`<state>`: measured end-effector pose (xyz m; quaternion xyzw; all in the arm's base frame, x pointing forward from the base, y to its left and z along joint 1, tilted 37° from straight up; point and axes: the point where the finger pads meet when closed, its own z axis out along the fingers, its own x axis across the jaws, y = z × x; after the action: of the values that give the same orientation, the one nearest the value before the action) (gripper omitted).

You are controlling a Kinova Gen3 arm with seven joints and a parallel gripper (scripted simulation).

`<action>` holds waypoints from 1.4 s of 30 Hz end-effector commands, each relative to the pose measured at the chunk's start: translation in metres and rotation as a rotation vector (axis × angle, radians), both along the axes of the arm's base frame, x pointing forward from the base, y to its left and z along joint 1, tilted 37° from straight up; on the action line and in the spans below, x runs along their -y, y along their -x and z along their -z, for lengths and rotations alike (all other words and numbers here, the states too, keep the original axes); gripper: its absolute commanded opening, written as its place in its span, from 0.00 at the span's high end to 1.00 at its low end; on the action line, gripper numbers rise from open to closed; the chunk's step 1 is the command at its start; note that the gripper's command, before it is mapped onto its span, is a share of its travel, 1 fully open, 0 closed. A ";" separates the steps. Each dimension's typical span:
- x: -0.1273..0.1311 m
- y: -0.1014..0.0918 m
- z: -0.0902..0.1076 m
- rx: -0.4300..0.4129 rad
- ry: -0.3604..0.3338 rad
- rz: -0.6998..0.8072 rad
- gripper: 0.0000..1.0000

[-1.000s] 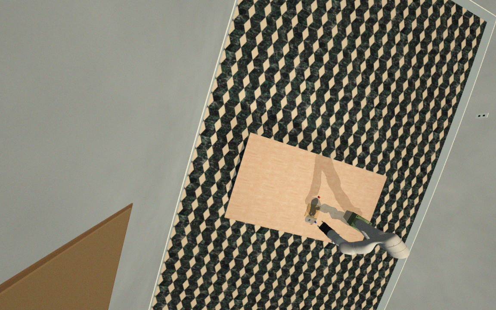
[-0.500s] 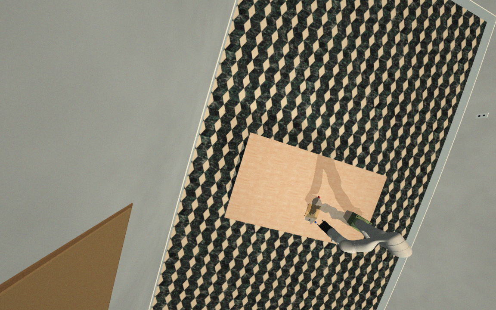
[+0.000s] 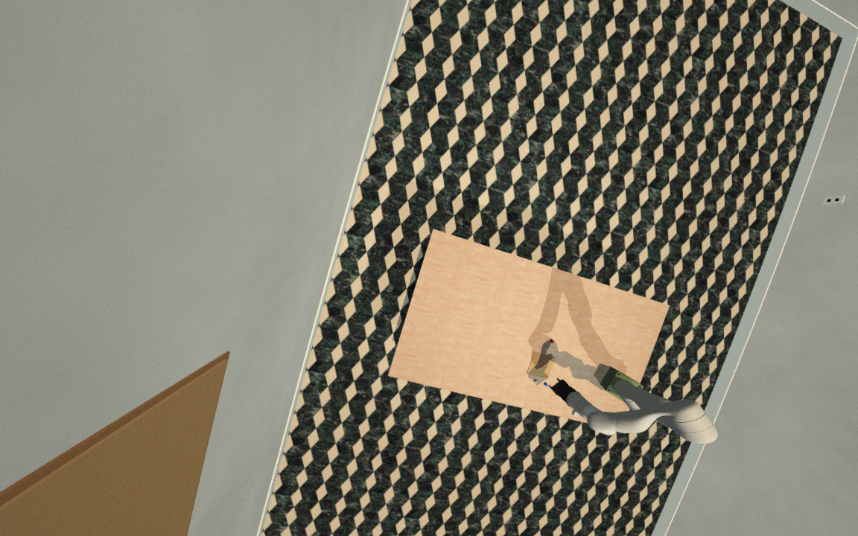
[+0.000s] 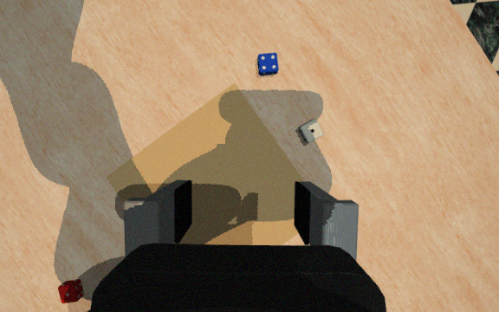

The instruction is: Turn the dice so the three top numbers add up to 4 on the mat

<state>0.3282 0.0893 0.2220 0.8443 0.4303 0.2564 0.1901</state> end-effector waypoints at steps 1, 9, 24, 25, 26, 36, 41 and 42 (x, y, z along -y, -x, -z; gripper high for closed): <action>0.000 0.000 -0.001 0.003 -0.004 0.001 0.00; 0.006 -0.002 -0.004 0.009 -0.035 0.040 0.00; 0.019 -0.005 -0.008 0.020 -0.101 0.121 0.00; 0.019 -0.005 -0.008 0.020 -0.101 0.121 0.00; 0.019 -0.005 -0.008 0.020 -0.101 0.121 0.00; 0.025 -0.006 -0.009 0.026 -0.134 0.162 0.00; 0.032 -0.007 -0.011 0.032 -0.167 0.204 0.00; 0.032 -0.007 -0.011 0.032 -0.167 0.204 0.00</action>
<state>0.3351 0.0591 0.2315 0.8919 0.3195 0.2818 0.1519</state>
